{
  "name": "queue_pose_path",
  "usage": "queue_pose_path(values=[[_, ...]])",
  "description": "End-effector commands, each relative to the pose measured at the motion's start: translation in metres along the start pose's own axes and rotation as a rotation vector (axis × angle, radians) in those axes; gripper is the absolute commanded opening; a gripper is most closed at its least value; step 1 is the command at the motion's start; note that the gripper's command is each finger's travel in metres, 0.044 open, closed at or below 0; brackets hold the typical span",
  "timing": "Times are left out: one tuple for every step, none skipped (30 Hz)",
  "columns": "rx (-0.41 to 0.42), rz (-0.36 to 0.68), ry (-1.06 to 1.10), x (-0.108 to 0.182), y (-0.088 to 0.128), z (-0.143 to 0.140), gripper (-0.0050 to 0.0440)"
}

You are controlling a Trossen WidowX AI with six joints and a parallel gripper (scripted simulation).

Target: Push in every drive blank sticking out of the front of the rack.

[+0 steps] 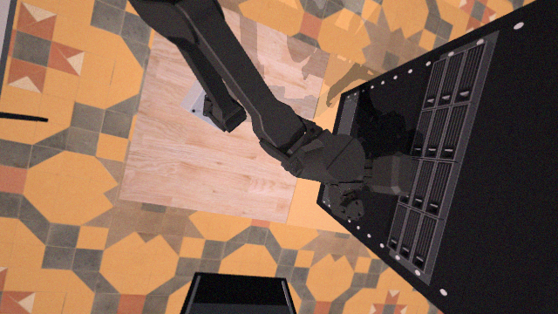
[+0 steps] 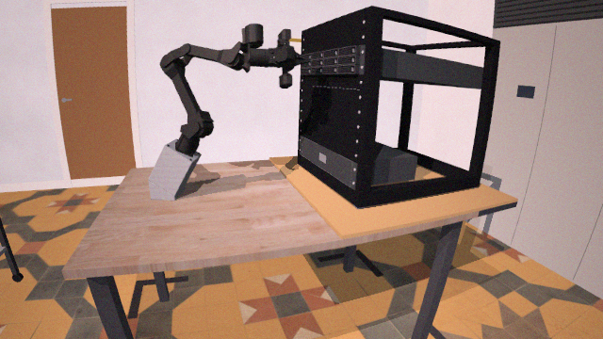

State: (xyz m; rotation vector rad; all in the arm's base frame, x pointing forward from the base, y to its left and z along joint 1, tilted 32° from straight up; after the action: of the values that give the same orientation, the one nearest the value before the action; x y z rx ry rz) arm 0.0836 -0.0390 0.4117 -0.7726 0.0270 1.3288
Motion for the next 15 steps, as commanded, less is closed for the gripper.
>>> queue_pose_path(values=[[-0.012,0.007,-0.057,0.0007,0.0032,0.0017,-0.0050],[-0.011,0.008,-0.071,0.0007,0.0033,0.0017,-0.0050],[-0.011,0.008,-0.083,0.0007,0.0034,0.0017,-0.0050],[-0.011,0.008,-0.095,0.0007,0.0036,0.0017,-0.0050],[-0.011,0.008,-0.106,0.0007,0.0037,0.0017,-0.0050],[-0.011,0.008,-0.116,0.0007,0.0038,0.0017,-0.0050],[-0.011,0.008,-0.126,0.0007,0.0039,0.0017,-0.0050],[-0.011,0.008,-0.135,0.0007,0.0040,0.0017,-0.0050],[-0.011,0.008,-0.135,0.0007,0.0040,0.0017,-0.0050],[-0.011,0.008,-0.135,0.0007,0.0040,0.0017,-0.0050],[-0.010,0.008,-0.143,0.0008,0.0040,0.0017,-0.0050],[-0.010,0.008,-0.151,0.0008,0.0041,0.0017,-0.0050],[-0.010,0.008,-0.158,0.0008,0.0042,0.0017,-0.0050],[-0.010,0.008,-0.164,0.0008,0.0042,0.0017,-0.0050],[-0.010,0.008,-0.170,0.0008,0.0043,0.0017,-0.0050]])
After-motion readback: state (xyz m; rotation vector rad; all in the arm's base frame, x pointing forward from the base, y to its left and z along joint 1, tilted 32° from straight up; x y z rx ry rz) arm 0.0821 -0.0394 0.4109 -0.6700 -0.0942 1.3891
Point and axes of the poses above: the point midway between the two fingers, 35 mm back from their tips, its own y axis back along the fingers, its own z axis across the jaws, x = y × z, the point moved 10 cm from there along y, back along the fingers, and after that the axes turned 7 degrees about y, right-handed, at the moved point
